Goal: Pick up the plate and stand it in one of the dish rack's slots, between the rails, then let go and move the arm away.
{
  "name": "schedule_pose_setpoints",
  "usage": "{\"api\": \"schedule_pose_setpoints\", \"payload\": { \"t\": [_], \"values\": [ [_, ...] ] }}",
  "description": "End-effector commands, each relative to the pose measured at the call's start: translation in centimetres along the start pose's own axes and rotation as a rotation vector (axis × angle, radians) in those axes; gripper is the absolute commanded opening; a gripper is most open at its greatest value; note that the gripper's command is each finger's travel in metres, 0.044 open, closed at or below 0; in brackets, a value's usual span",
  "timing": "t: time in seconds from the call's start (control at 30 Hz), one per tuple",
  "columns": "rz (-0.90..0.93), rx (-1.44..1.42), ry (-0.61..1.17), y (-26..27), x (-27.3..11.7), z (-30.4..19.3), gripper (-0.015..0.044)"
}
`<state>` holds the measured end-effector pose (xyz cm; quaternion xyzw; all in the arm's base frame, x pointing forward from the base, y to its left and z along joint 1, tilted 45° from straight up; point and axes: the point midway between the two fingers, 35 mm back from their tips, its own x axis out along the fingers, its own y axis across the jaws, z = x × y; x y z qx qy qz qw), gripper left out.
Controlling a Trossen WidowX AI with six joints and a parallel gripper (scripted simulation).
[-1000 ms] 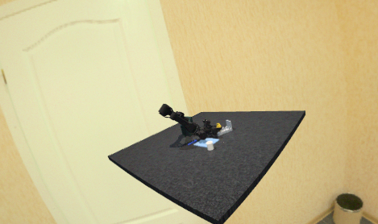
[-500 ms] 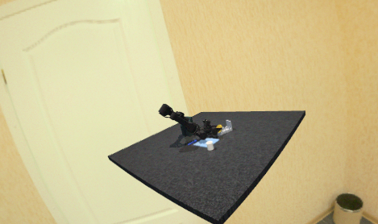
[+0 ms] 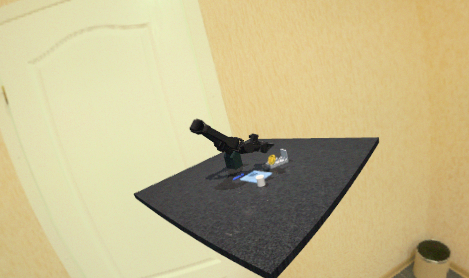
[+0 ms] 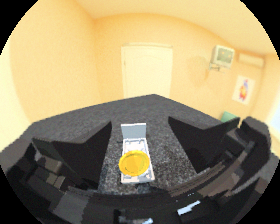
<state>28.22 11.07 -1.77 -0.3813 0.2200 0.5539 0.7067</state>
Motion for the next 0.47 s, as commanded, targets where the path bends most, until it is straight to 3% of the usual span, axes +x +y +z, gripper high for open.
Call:
{"api": "schedule_pose_setpoints", "payload": {
  "t": [0.0,0.43],
  "values": [
    [-0.002,0.019,0.006,0.0,-0.4,1.8,0.04],
    [0.094,0.301,0.199,1.2,0.2,1.8,0.04]
  ]
}}
